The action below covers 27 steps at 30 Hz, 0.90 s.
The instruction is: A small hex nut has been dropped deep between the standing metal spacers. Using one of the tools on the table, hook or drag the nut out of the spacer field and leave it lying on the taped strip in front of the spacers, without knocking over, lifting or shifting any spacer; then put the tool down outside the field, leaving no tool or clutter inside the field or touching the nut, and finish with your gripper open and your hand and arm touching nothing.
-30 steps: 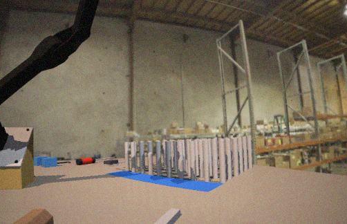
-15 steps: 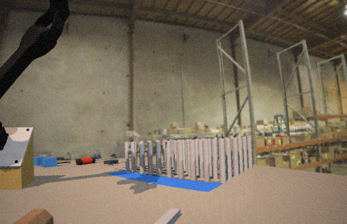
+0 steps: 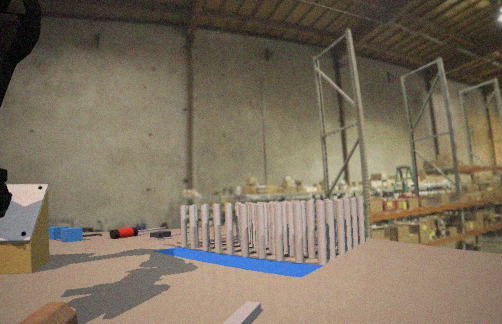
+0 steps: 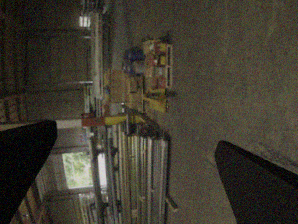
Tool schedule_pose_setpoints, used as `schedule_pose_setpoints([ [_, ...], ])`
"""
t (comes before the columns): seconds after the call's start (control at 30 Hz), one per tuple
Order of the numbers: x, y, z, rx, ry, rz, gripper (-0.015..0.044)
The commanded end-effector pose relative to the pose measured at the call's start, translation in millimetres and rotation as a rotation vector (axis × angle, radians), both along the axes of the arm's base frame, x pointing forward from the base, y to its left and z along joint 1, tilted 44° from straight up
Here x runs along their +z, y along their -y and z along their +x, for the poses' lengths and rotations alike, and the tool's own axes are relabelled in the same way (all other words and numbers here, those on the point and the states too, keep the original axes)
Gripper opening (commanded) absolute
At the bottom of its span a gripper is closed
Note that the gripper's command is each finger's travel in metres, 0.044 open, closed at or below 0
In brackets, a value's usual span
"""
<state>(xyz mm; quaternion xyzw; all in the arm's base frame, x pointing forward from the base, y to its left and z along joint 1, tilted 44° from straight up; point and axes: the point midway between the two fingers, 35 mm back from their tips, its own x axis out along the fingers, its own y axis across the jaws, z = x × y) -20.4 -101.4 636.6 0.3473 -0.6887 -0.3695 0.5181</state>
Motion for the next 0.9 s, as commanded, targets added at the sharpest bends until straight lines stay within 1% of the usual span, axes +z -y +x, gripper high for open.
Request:
schedule_pose_setpoints([
  [0.0,-18.9,53.9,0.6,0.072,-0.13,0.107,0.044],
  [0.2,-49.7,116.9,27.8,0.193,-0.317,0.204,0.044],
  [0.47,-104.6,179.6,97.5,0.352,-0.622,0.274,0.044],
  [0.7,-165.5,205.8,180.9,0.492,-0.935,0.267,0.044],
  [0.87,-215.4,205.8,244.9,0.589,-1.17,0.215,0.044],
])
